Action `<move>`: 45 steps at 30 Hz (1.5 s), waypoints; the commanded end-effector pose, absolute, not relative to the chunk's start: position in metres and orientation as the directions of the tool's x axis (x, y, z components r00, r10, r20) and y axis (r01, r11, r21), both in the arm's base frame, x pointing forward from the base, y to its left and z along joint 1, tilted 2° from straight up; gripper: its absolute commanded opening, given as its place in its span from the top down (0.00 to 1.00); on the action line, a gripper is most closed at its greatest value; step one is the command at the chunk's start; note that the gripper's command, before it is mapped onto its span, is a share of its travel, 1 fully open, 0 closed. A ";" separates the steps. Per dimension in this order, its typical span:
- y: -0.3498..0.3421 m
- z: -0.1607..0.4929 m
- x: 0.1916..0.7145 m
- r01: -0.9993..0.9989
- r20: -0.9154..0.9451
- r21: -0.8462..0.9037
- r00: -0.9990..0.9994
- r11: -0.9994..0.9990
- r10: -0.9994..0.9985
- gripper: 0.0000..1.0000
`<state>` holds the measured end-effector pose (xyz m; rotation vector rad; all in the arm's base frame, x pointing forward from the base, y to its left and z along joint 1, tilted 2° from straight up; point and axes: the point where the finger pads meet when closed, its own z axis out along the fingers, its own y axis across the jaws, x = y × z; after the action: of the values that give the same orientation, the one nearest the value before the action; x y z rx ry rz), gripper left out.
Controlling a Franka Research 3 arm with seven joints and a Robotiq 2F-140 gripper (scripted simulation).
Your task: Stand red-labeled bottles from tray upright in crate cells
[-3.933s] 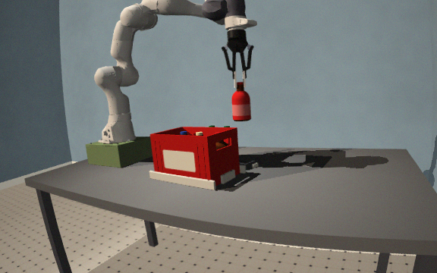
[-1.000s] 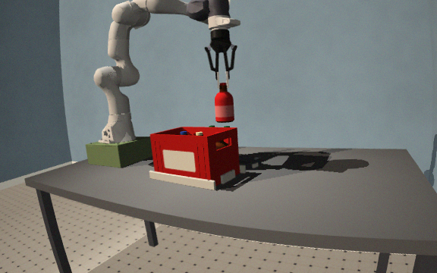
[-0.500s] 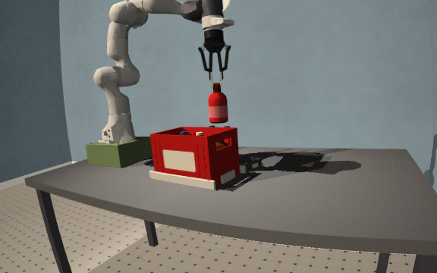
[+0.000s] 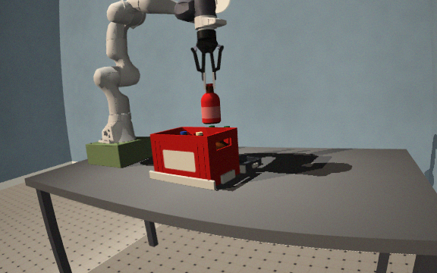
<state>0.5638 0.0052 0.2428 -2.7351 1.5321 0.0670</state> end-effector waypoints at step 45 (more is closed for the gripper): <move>-0.074 0.247 0.501 -0.842 -0.032 -0.002 0.539 -0.539 -0.842 1.00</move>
<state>0.5010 -0.0675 0.2424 -2.7309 1.5335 0.0659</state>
